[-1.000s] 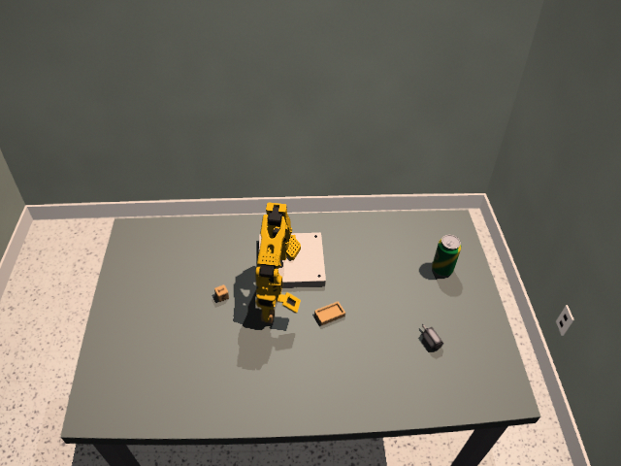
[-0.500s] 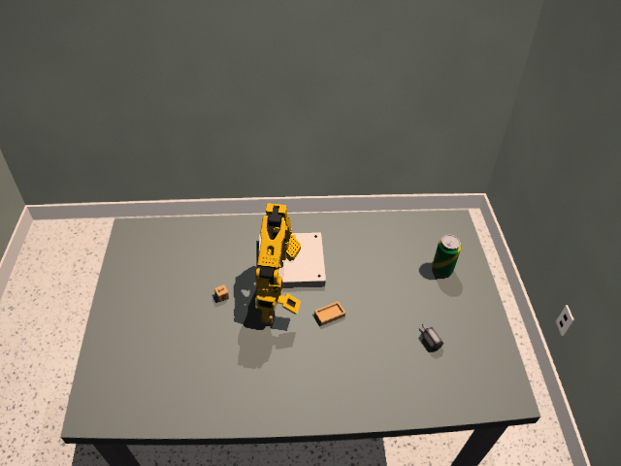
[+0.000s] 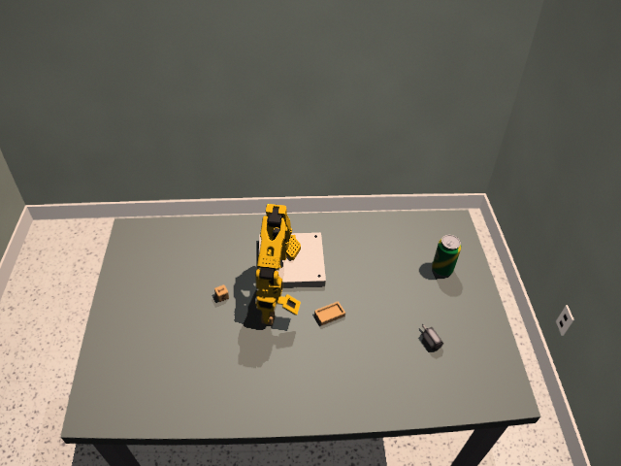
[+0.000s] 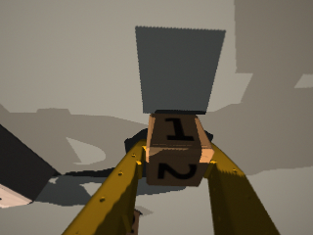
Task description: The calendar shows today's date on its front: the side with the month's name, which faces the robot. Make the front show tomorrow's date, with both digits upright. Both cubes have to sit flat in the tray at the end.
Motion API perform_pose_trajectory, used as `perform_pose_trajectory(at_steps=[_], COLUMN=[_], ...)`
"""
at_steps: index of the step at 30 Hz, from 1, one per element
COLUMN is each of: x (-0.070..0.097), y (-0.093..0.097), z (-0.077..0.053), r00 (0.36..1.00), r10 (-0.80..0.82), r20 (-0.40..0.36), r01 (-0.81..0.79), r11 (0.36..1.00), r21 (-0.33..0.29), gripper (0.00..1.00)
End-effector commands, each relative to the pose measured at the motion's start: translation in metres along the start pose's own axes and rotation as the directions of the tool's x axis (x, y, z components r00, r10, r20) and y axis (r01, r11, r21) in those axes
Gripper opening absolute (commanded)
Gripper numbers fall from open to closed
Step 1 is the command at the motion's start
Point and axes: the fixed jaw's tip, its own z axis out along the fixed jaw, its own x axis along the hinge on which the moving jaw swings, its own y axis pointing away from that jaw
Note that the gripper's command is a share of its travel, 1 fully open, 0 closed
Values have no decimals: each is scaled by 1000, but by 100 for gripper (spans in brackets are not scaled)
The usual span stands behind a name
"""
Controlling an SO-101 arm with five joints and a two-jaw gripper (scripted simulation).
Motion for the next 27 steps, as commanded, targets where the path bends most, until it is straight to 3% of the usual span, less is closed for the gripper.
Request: perform_pose_trajectory(at_steps=[1,10,19,27], x=[2,2,2,2], y=[4,4,4,4], z=[5,6,6,6], r00=[1000,1000,1000,1000], r10=[3,3,3,3], r20=[0,0,0,0], r01=[-3,-3,-3,-3], r11=[1000,1000,1000,1000], r21=[-19,-19,-19,-19], gripper=[0,1,16,17])
